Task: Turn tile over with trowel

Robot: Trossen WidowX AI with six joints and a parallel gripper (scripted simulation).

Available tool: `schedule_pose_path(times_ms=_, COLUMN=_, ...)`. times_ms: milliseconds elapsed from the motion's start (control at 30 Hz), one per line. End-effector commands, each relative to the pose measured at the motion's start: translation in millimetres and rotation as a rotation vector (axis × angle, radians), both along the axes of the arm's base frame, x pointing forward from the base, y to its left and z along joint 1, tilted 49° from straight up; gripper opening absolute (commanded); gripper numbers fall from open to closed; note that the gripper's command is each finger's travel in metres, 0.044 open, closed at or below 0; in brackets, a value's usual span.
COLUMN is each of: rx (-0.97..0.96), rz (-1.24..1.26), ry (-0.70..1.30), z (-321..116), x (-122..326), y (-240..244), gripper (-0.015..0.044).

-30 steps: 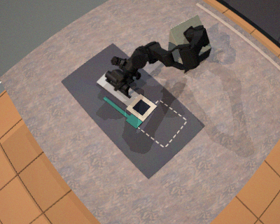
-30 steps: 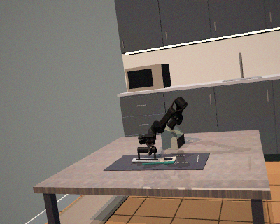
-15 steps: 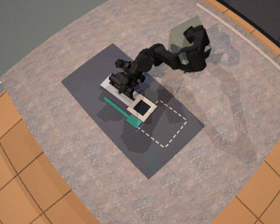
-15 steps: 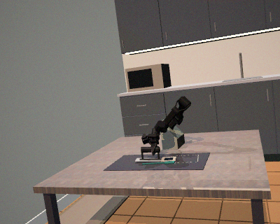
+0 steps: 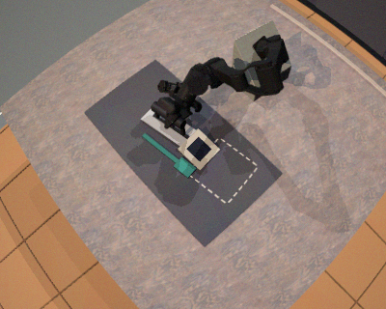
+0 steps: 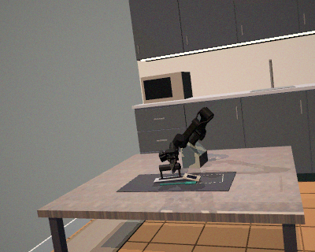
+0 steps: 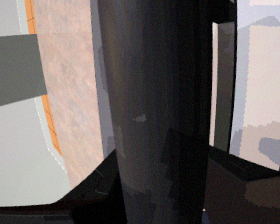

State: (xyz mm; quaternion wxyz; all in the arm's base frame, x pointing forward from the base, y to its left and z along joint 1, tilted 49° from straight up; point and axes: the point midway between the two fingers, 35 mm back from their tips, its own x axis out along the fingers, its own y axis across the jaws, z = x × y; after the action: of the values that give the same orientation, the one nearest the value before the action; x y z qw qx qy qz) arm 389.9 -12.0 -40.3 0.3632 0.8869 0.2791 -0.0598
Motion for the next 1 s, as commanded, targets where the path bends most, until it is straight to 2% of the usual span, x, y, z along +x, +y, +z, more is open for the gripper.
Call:
schedule_pose_path(times_ms=0, rx=0.003, rz=-0.013, ry=-0.016, z=12, x=1, y=-9, gripper=0.0000)
schedule_pose_path(times_ms=967, rx=0.003, rz=-0.013, ry=-0.015, z=68, x=-8, y=-1, gripper=0.0000)
